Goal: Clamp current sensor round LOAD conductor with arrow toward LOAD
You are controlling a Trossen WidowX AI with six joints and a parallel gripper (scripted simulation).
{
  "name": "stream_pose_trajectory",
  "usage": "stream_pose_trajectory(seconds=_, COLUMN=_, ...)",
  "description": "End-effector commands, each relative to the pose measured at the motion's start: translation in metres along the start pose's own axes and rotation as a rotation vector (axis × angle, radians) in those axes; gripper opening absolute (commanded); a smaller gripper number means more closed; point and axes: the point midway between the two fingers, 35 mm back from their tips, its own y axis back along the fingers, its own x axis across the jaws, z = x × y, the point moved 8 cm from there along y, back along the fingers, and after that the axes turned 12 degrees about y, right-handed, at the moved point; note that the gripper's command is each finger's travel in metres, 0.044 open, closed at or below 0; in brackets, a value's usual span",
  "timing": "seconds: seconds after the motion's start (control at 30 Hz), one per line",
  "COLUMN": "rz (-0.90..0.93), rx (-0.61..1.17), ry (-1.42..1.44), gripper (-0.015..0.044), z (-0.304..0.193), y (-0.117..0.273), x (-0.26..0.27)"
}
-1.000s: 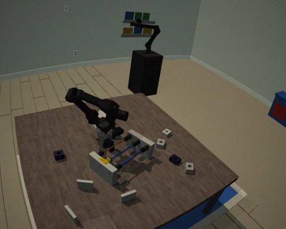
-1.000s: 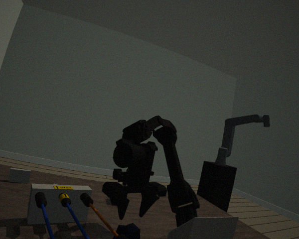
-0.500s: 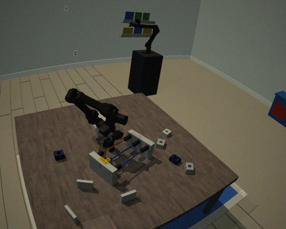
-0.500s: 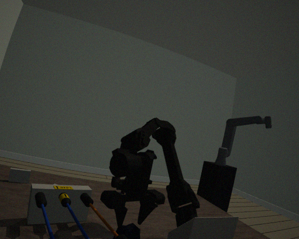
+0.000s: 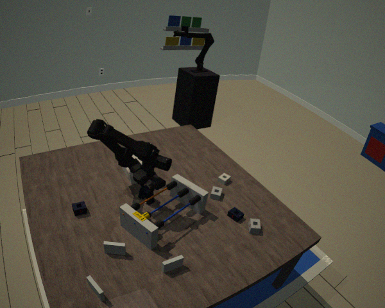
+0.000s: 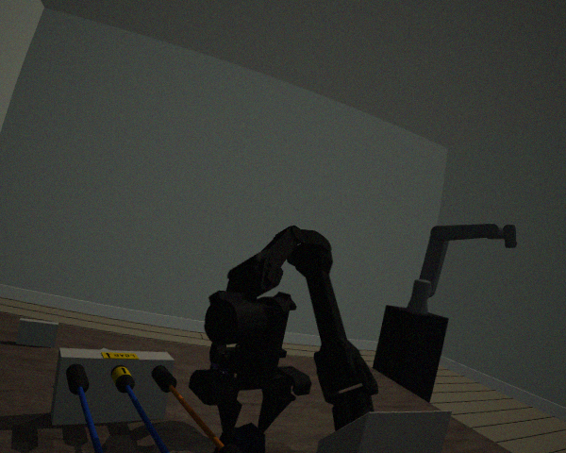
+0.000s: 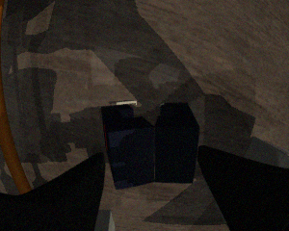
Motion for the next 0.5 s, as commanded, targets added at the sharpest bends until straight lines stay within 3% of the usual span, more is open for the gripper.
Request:
stream_pose_trajectory(seconds=0.0, rz=0.0, rx=0.0, ry=-0.001, gripper=0.0267, z=0.0, y=0.0003, x=-0.0001)
stream_pose_trajectory(seconds=0.33, rz=0.0, rx=0.0, ry=-0.001, gripper=0.02, z=0.0, y=0.0003, x=-0.0001)
stream_pose_trajectory(seconds=0.47, rz=0.001, rx=0.002, ry=0.0, gripper=0.0095, z=0.0003, y=0.008, x=0.0016)
